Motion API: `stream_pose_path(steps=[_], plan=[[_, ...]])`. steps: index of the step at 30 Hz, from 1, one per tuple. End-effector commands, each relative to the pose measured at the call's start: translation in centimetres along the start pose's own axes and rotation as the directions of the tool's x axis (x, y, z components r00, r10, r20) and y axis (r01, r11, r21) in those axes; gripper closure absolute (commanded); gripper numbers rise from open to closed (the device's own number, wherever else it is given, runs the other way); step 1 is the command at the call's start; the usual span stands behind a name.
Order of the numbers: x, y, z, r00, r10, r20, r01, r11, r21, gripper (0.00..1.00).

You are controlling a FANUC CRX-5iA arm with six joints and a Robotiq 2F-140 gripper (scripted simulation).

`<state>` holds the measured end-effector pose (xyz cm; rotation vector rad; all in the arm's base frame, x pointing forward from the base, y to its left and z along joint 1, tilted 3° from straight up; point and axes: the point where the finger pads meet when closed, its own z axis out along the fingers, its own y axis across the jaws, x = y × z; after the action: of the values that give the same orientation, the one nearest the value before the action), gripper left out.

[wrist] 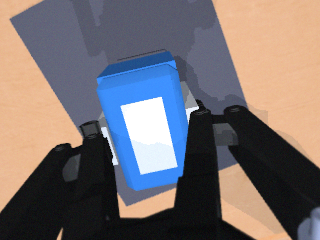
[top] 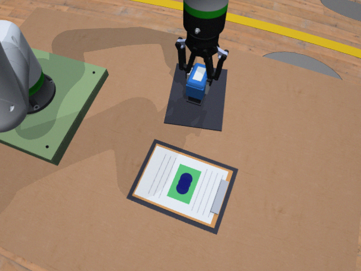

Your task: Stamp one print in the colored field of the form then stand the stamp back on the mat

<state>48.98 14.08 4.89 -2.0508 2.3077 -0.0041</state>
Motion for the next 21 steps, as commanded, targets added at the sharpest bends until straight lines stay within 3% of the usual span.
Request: stream_pose_path(steps=[1,9,10,21], plan=[[-0.01,-0.02,0.0,1.0,0.0,0.0,0.0,1.0,0.0,0.8],[-0.01,-0.02,0.0,1.0,0.0,0.0,0.0,1.0,0.0,0.8],[-0.01,-0.02,0.0,1.0,0.0,0.0,0.0,1.0,0.0,0.46],[-0.01,-0.02,0.0,1.0,0.0,0.0,0.0,1.0,0.0,0.46]])
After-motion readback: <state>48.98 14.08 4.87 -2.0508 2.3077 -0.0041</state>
